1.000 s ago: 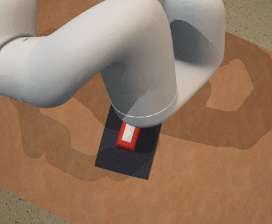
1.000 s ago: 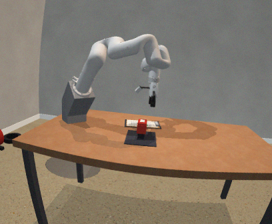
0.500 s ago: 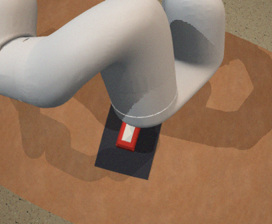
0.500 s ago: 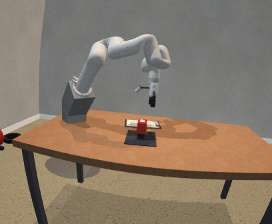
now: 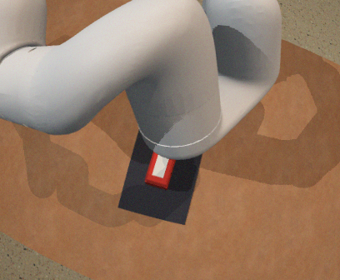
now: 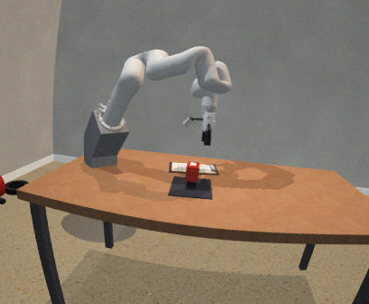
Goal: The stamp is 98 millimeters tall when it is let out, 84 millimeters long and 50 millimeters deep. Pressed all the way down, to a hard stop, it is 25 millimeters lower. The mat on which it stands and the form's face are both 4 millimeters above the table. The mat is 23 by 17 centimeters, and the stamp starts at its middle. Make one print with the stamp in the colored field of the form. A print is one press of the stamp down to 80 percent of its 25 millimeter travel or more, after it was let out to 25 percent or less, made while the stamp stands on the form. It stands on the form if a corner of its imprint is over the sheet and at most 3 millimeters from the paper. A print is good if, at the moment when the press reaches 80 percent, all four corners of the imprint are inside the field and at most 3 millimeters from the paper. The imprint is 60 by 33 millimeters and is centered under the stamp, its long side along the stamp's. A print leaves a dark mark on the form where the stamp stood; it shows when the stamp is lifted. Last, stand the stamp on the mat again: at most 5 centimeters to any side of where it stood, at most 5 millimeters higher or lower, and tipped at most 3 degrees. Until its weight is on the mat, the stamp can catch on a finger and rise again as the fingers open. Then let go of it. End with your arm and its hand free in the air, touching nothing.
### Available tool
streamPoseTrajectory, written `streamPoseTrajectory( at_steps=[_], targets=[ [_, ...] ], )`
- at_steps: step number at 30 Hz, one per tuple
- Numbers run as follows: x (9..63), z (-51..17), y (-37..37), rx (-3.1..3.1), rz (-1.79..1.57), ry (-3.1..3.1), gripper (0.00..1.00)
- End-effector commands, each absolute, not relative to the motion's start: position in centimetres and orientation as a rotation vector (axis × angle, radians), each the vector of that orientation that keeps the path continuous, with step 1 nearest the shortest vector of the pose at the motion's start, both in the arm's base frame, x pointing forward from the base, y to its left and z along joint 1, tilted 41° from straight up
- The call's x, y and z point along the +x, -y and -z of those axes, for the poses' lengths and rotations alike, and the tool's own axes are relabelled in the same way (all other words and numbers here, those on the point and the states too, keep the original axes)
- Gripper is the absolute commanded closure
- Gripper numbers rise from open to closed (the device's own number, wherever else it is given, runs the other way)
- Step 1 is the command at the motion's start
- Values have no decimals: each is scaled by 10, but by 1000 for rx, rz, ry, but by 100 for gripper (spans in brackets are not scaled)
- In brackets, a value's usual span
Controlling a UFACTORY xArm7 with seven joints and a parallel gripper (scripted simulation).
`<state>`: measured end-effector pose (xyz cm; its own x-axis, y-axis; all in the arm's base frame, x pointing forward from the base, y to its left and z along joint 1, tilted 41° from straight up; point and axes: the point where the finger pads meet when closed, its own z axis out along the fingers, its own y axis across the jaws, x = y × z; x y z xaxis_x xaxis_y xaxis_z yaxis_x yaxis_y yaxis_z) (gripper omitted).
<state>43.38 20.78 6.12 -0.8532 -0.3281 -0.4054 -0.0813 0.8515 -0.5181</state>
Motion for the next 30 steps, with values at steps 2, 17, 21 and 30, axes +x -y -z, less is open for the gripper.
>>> streamPoseTrajectory(
  at_steps=[2, 17, 21, 30],
  targets=[
    [434, -62, -210, -302, 675, -2533, 0],
    [433, -62, -210, -306, 677, -2533, 0],
    [432, -65, -211, -391, 702, -2533, 0],
    [422, -79, -220, -909, 841, -2478, 0]
  ],
)
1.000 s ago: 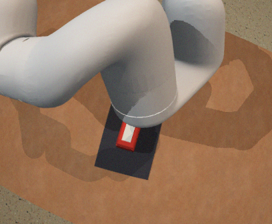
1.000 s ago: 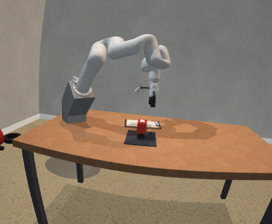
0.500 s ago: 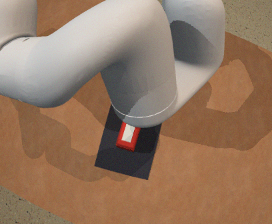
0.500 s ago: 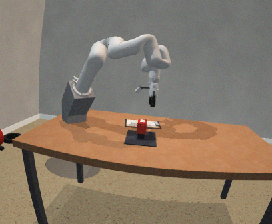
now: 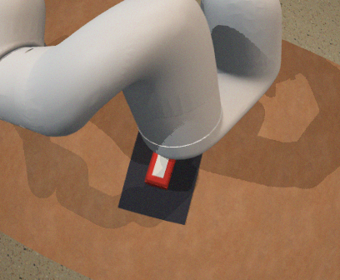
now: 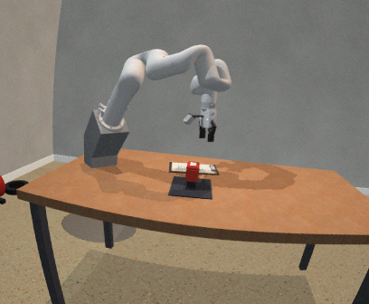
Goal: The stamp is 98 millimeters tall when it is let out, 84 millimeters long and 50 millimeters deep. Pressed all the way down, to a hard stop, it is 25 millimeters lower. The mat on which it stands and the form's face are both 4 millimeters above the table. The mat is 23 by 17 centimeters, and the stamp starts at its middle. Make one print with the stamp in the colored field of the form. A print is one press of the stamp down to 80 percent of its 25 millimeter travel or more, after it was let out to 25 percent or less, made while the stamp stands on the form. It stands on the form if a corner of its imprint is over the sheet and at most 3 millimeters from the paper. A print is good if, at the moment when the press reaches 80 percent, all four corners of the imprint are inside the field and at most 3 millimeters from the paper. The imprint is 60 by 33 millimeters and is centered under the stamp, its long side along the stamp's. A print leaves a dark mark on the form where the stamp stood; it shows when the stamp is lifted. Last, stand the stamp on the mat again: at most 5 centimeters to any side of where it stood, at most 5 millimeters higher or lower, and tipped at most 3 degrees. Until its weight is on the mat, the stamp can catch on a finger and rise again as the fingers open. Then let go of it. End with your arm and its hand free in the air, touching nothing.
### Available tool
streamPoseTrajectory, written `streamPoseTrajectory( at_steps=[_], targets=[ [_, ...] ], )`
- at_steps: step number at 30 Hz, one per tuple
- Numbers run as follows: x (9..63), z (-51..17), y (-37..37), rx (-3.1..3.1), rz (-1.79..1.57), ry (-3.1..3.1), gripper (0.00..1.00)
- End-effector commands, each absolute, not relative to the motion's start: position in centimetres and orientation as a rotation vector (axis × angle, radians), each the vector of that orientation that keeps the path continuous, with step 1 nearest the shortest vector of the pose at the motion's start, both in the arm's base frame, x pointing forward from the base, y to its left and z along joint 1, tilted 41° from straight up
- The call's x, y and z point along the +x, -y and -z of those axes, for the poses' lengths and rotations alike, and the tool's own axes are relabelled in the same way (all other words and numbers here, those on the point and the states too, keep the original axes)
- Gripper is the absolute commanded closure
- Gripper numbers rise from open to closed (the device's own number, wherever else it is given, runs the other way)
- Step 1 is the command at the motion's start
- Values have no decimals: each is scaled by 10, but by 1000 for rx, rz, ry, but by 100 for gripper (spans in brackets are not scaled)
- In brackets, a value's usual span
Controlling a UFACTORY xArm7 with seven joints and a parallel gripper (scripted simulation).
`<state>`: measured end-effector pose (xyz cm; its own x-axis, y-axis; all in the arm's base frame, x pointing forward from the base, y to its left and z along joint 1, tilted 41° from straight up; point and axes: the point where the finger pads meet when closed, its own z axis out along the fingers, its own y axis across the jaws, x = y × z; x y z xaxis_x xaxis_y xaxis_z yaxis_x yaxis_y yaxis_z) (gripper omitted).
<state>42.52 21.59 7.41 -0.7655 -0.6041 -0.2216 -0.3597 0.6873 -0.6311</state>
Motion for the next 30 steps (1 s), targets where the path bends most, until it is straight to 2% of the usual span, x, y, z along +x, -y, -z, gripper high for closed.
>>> streamPoseTrajectory(
  at_steps=[1, 15, 24, 25, 30],
  targets=[
    [420, -82, -222, -1013, 867, -2456, 0],
    [398, -114, -238, -2048, 1072, -2003, 0],
    [397, -114, -238, -2137, 1082, -1951, 0],
    [397, -114, -238, -2137, 1082, -1951, 6],
    [397, -115, -235, -2137, 1082, -1951, 6]
  ],
)
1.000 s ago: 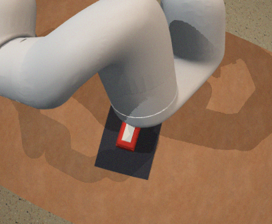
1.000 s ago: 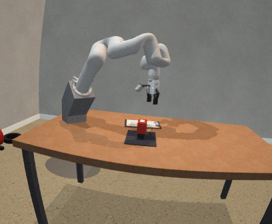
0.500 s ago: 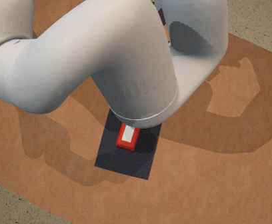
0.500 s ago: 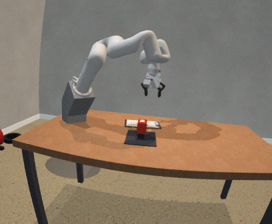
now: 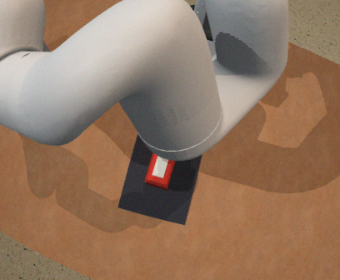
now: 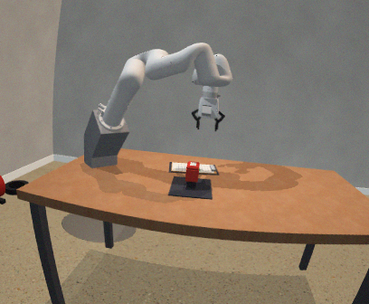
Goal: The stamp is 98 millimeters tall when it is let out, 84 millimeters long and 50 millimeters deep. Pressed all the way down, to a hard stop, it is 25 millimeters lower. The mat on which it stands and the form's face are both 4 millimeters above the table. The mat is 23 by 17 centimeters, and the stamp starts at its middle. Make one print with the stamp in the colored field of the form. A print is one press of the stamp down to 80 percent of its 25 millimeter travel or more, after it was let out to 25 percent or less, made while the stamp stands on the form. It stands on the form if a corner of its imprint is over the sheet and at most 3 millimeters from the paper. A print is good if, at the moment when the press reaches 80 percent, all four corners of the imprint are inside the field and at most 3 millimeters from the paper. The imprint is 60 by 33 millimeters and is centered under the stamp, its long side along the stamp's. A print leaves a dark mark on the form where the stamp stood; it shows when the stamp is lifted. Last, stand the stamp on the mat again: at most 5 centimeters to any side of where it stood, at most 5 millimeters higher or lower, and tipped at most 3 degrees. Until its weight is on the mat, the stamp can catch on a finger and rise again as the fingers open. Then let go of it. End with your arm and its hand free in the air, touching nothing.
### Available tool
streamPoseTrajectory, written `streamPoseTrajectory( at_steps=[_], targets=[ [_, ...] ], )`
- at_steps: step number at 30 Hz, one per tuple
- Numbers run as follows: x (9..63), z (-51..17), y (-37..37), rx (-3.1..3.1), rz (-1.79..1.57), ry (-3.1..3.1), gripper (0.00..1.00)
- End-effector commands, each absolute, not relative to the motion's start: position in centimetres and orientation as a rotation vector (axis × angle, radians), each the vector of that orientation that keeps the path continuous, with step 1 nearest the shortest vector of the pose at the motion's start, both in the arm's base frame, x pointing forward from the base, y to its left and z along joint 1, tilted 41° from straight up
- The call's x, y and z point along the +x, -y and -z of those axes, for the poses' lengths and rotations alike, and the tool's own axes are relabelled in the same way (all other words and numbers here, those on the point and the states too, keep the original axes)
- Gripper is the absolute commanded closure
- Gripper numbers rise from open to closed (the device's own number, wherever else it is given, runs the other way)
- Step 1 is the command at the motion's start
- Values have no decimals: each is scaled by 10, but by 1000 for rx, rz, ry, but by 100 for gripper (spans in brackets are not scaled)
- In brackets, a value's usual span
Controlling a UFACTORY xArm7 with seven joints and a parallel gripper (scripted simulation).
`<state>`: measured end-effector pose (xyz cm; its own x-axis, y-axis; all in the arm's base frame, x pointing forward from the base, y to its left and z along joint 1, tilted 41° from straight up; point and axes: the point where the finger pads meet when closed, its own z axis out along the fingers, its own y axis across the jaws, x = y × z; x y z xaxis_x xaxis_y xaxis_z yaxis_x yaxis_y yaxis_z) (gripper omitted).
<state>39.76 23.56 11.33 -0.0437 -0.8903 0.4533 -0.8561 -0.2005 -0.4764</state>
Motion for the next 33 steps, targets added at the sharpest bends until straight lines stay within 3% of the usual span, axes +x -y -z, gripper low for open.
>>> streamPoseTrajectory(
  at_steps=[1, 11, 33],
  targets=[
    [397, -116, -234, -2137, 1082, -1951, 6],
    [394, -123, -201, -2137, 1082, -1951, 6],
    [381, -166, -25, -2137, 1082, -1951, 6]
  ],
)
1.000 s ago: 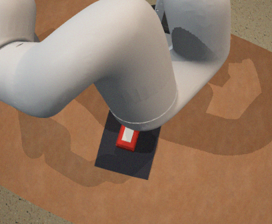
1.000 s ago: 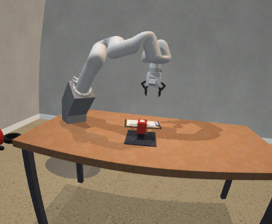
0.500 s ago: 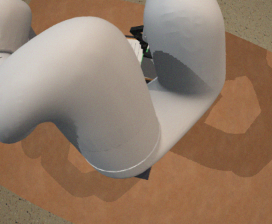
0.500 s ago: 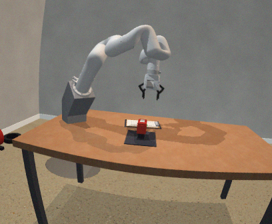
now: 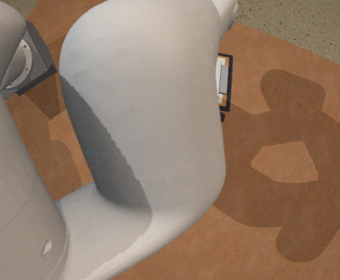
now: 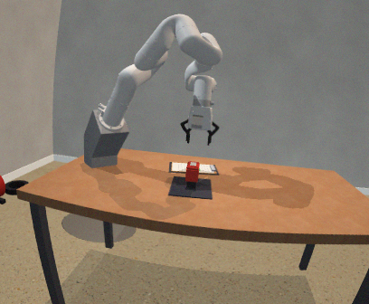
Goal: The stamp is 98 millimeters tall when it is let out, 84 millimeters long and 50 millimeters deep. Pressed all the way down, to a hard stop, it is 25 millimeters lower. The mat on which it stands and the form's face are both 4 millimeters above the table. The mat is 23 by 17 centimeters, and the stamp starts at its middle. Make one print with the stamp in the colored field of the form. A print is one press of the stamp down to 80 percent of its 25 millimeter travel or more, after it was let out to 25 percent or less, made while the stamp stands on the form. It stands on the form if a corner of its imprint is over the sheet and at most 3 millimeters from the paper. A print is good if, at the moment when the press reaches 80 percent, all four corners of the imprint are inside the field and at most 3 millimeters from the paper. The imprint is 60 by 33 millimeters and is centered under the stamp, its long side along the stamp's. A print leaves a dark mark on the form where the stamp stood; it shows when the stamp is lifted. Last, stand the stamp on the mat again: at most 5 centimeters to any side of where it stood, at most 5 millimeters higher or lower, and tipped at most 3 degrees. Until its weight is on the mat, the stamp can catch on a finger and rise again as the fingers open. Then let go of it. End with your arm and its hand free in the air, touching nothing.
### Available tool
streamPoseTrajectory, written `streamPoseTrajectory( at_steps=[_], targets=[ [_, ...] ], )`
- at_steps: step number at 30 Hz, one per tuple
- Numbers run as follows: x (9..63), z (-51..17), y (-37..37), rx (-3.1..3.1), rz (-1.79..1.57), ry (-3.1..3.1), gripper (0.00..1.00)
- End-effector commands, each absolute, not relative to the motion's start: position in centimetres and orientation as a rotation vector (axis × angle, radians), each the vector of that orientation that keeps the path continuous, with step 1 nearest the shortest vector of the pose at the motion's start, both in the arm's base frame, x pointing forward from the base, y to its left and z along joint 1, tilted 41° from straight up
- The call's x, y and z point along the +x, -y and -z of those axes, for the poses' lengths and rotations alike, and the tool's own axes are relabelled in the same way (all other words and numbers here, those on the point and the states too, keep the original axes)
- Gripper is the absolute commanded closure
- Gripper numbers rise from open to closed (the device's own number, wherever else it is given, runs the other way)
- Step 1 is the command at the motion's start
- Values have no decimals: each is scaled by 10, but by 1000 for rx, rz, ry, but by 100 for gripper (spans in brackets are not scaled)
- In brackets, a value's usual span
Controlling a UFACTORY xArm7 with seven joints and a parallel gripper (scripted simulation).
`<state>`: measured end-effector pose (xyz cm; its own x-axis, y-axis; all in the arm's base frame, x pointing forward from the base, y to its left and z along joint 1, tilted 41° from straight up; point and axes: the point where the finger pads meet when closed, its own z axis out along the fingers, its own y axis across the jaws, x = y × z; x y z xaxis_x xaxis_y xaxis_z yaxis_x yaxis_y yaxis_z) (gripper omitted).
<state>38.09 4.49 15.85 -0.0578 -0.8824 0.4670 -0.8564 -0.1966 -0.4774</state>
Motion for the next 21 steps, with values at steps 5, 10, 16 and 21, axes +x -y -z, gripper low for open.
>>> streamPoseTrajectory(
  at_steps=[5, 10, 16, 21],
  targets=[
    [379, -170, -8, -2137, 1082, -1951, 6],
    [378, -175, 13, -2137, 1082, -1951, 6],
    [376, -179, 31, -2137, 1082, -1951, 6],
    [376, -180, 36, -2137, 1082, -1951, 6]
  ],
)
